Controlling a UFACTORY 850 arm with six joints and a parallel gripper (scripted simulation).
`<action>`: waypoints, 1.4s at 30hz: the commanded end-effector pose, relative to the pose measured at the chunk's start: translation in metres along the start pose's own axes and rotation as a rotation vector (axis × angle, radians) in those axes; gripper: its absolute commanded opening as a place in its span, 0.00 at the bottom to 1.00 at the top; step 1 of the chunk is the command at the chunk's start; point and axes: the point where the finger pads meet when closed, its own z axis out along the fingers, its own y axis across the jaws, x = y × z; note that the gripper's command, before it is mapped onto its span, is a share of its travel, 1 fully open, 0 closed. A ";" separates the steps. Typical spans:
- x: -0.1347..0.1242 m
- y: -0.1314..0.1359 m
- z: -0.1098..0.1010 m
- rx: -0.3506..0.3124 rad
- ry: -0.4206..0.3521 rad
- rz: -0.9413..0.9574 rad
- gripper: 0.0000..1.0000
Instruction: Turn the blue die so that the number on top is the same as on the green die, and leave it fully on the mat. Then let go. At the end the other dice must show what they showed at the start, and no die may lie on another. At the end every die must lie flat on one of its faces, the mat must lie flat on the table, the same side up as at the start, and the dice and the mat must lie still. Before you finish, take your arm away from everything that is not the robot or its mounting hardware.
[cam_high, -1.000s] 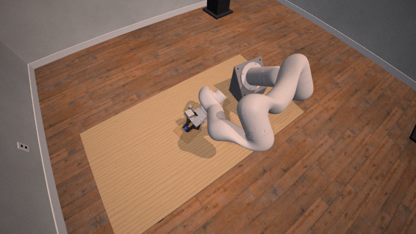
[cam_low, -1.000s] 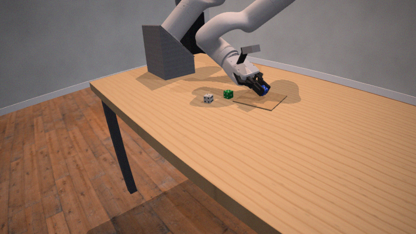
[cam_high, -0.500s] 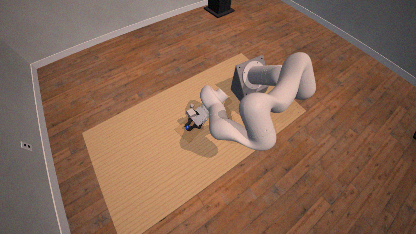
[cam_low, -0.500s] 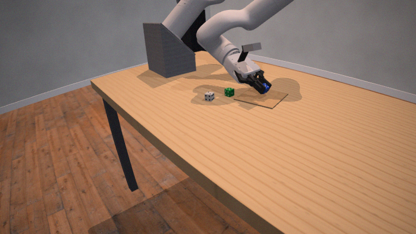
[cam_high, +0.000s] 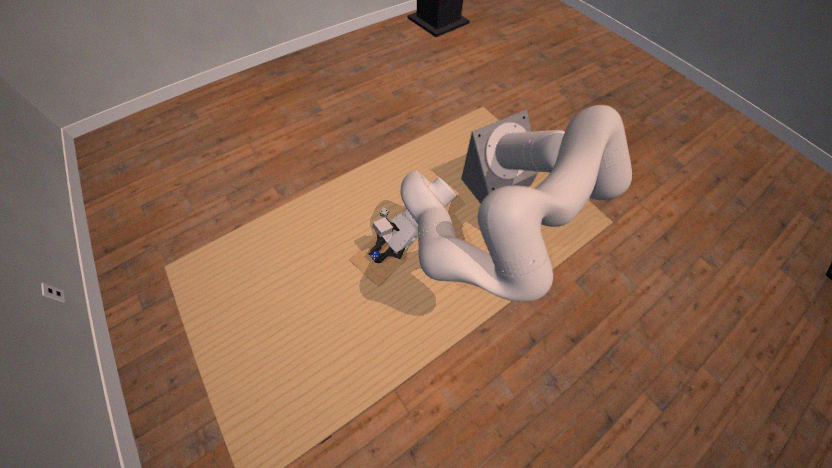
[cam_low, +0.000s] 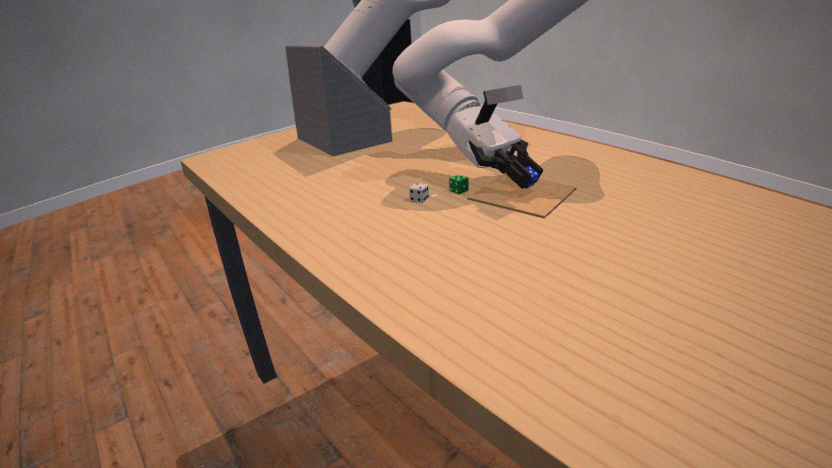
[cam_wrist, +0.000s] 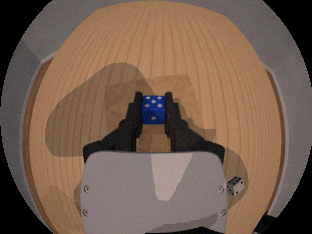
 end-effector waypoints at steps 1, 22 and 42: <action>0.000 0.000 0.001 0.000 0.001 0.000 0.21; -0.010 0.000 0.005 0.000 0.001 0.000 0.21; -0.010 0.000 0.006 0.000 0.001 0.000 0.21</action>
